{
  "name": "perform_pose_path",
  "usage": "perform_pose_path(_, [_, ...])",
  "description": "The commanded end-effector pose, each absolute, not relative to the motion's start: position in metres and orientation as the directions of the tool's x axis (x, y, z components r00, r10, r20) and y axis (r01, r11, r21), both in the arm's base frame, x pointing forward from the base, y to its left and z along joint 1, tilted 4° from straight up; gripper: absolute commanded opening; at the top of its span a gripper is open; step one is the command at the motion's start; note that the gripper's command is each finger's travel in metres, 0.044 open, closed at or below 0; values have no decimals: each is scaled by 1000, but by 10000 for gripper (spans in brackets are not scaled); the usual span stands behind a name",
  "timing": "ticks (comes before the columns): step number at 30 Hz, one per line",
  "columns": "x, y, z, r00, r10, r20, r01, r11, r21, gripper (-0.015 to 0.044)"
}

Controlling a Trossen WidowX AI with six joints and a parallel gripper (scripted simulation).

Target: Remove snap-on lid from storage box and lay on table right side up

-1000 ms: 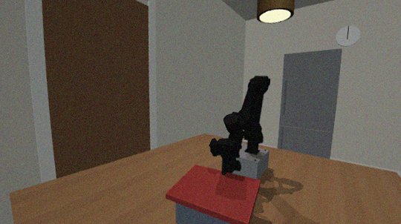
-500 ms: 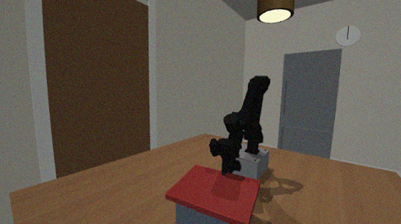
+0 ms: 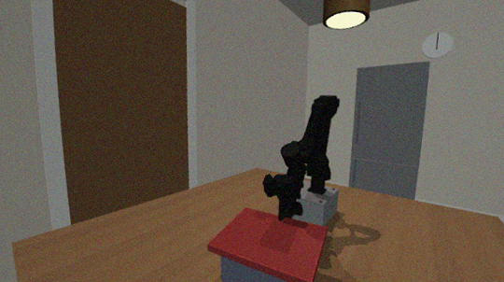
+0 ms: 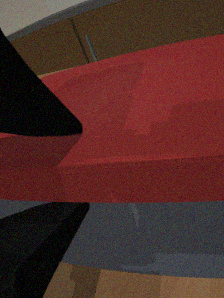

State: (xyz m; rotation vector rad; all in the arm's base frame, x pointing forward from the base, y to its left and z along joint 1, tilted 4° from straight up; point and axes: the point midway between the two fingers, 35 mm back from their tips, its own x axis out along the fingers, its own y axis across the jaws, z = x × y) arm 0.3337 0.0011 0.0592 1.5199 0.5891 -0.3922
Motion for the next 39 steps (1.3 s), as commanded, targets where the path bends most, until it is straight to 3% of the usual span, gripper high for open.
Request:
perform_pose_path(1, [334,1,59,803,118,-584,585,29,810,0])
perform_pose_path(39, [340,0,103,805,115,-582,584,27,812,0])
